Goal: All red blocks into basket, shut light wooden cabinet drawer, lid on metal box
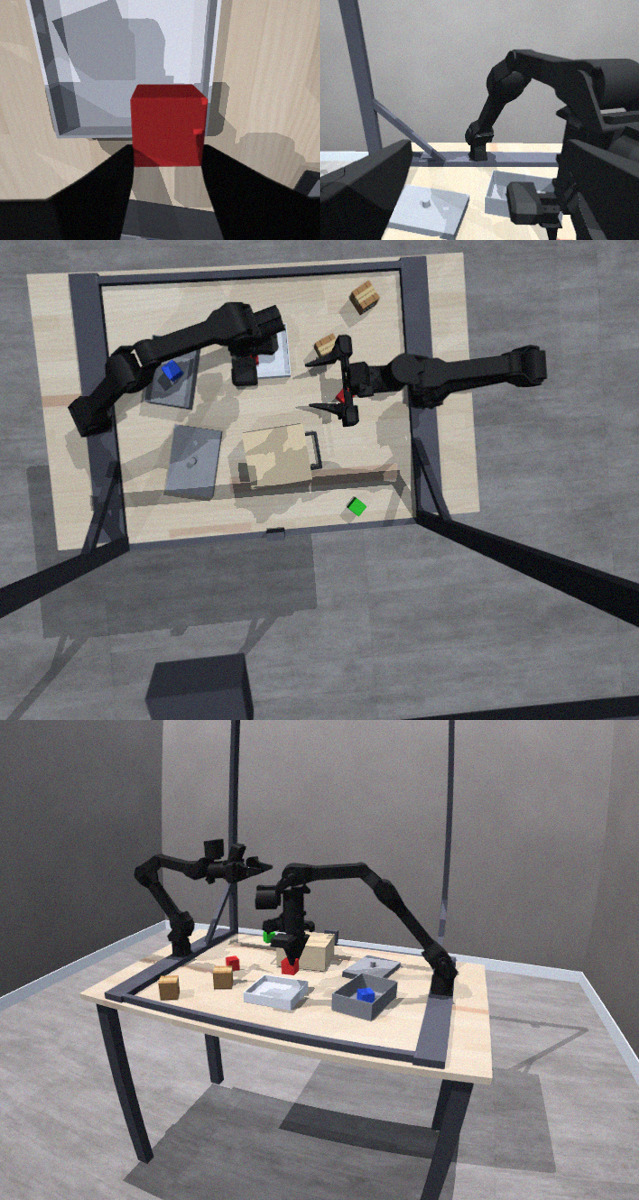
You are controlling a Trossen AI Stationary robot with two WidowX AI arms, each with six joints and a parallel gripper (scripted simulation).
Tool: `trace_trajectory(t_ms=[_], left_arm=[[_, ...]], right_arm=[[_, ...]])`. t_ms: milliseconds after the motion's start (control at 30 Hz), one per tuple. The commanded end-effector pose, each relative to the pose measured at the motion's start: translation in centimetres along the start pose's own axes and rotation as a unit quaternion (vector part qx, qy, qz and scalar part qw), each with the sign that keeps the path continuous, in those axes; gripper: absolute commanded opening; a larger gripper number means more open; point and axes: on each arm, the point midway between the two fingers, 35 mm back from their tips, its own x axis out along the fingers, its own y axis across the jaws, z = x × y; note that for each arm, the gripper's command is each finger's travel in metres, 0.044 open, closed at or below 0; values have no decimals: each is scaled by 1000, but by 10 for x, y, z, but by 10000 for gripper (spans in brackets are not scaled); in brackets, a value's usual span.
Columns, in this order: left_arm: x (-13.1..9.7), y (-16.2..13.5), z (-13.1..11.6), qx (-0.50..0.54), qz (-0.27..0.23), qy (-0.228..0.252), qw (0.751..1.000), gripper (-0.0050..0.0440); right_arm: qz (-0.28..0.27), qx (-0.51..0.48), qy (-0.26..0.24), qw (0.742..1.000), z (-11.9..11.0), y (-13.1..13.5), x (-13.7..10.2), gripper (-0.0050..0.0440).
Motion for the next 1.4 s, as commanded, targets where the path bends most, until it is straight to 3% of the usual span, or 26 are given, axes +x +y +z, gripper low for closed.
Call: trace_trajectory(t_ms=[0,1033,1367], left_arm=[[-25,1,6,0,10,-36,999,-50],[0,0,7,-2,11,-43,999,-50],[-2,1,9,-1,14,-50,999,-50]], right_arm=[[-2,-3,-20,1000,14,-1,-2,400],[-2,-3,-20,1000,14,-1,-2,400],[-2,-3,-20,1000,14,-1,-2,400]])
